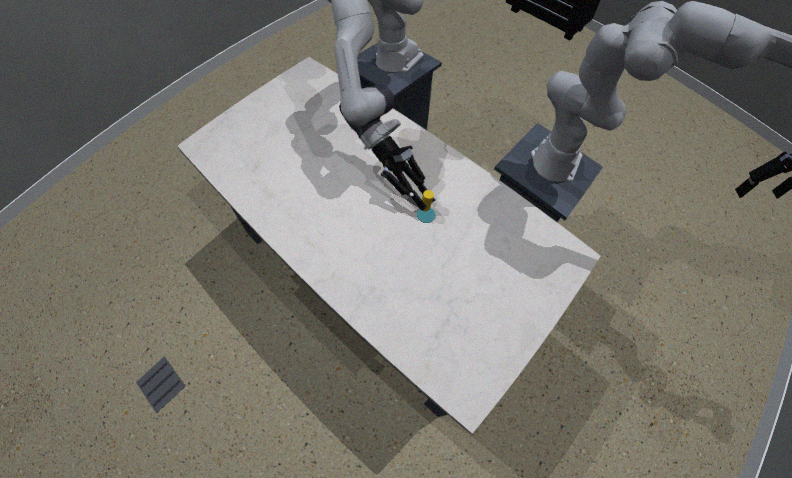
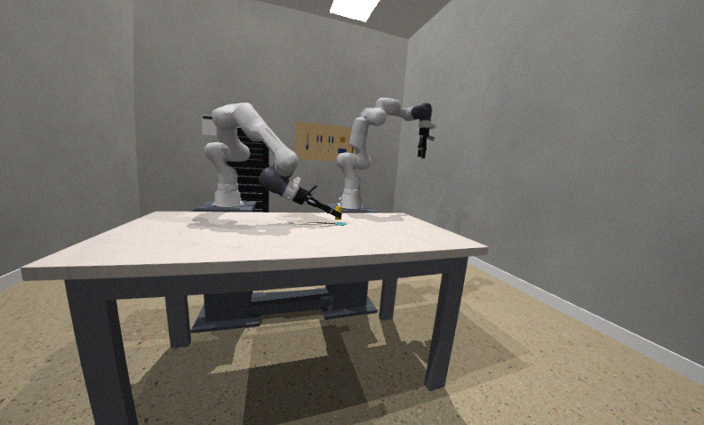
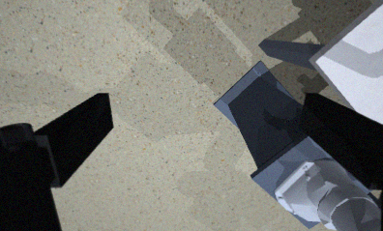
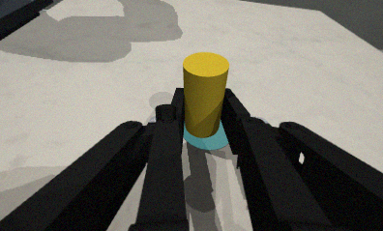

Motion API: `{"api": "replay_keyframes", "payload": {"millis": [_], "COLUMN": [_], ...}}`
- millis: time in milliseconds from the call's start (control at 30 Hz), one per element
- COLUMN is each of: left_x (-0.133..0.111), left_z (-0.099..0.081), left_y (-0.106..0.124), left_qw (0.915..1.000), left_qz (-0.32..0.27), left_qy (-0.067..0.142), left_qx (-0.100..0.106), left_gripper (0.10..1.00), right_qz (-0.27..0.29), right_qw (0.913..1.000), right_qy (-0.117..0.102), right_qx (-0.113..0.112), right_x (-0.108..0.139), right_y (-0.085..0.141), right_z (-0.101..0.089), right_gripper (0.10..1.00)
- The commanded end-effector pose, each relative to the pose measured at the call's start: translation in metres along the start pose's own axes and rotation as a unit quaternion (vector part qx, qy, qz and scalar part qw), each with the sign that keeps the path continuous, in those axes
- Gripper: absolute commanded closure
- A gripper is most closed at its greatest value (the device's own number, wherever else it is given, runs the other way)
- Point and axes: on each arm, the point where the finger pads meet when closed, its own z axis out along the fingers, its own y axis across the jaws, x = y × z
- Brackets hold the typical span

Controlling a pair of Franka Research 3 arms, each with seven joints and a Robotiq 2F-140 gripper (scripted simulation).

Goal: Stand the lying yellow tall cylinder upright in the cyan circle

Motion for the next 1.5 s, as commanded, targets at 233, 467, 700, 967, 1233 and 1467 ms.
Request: {"api": "replay_keyframes", "payload": {"millis": [233, 467, 700, 967, 1233, 1467], "left_x": [0.000, 0.000, 0.000, 0.000, 0.000, 0.000], "left_z": [0.000, 0.000, 0.000, 0.000, 0.000, 0.000], "left_y": [0.000, 0.000, 0.000, 0.000, 0.000, 0.000], "left_qw": [1.0000, 1.0000, 1.0000, 1.0000, 1.0000, 1.0000], "left_qz": [0.000, 0.000, 0.000, 0.000, 0.000, 0.000], "left_qy": [0.000, 0.000, 0.000, 0.000, 0.000, 0.000], "left_qx": [0.000, 0.000, 0.000, 0.000, 0.000, 0.000], "left_gripper": [0.098, 0.098, 0.098, 0.098, 0.098, 0.098], "right_qz": [0.068, 0.084, 0.093, 0.096, 0.096, 0.096], "right_qw": [0.9975, 0.9962, 0.9952, 0.9950, 0.9950, 0.9950], "right_qy": [-0.002, -0.001, -0.001, -0.001, -0.001, -0.001], "right_qx": [-0.020, -0.025, -0.028, -0.029, -0.029, -0.029], "right_x": [0.000, 0.001, 0.001, 0.001, 0.001, 0.001], "right_y": [0.006, 0.007, 0.008, 0.008, 0.008, 0.008], "right_z": [0.009, 0.013, 0.015, 0.015, 0.015, 0.015], "right_gripper": [0.999, 0.999, 0.999, 0.999, 0.999, 0.999]}}
